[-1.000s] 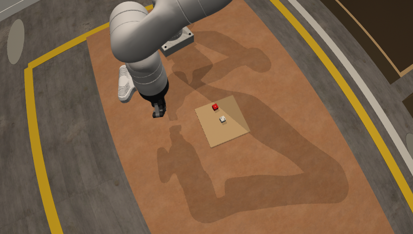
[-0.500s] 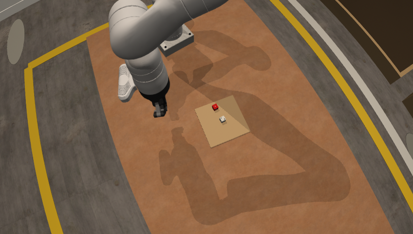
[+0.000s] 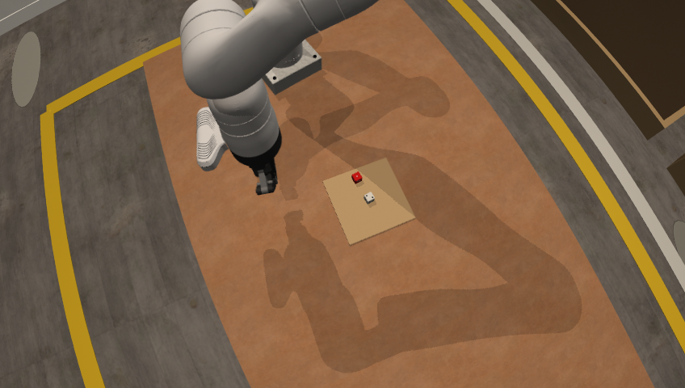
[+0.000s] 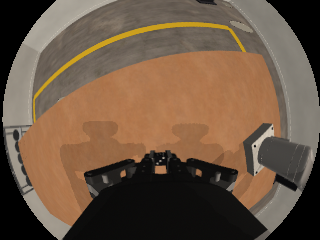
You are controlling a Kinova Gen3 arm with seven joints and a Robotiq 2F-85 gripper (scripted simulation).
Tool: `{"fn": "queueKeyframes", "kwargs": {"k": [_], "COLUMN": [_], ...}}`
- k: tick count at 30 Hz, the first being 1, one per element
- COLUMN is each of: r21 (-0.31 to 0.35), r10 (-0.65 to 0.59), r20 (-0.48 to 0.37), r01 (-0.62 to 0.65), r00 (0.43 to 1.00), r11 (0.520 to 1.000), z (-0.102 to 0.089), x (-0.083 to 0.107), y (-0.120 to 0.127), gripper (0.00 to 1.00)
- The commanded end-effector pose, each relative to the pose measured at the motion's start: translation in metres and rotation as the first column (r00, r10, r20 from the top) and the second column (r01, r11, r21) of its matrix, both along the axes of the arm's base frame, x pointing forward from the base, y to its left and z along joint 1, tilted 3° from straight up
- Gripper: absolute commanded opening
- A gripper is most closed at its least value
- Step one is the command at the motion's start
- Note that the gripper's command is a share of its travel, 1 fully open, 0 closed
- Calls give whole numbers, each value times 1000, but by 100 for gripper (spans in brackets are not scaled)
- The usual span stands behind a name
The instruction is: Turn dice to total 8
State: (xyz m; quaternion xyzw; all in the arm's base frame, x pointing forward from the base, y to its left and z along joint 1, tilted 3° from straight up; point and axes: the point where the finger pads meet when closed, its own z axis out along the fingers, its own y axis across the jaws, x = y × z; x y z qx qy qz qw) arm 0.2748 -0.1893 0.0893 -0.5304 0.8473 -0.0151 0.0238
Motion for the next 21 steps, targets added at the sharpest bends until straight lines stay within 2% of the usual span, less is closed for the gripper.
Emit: {"fn": "queueKeyframes", "kwargs": {"k": [1, 10, 21], "r21": [0, -3, -10], "r10": [15, 97, 321], "r20": [2, 0, -5], "r01": [-15, -97, -321], "r00": [1000, 995, 947], "r11": [1000, 995, 947], "z": [0, 0, -1], "x": [0, 0, -2], "y": [0, 0, 0], "gripper": [11, 11, 11]}}
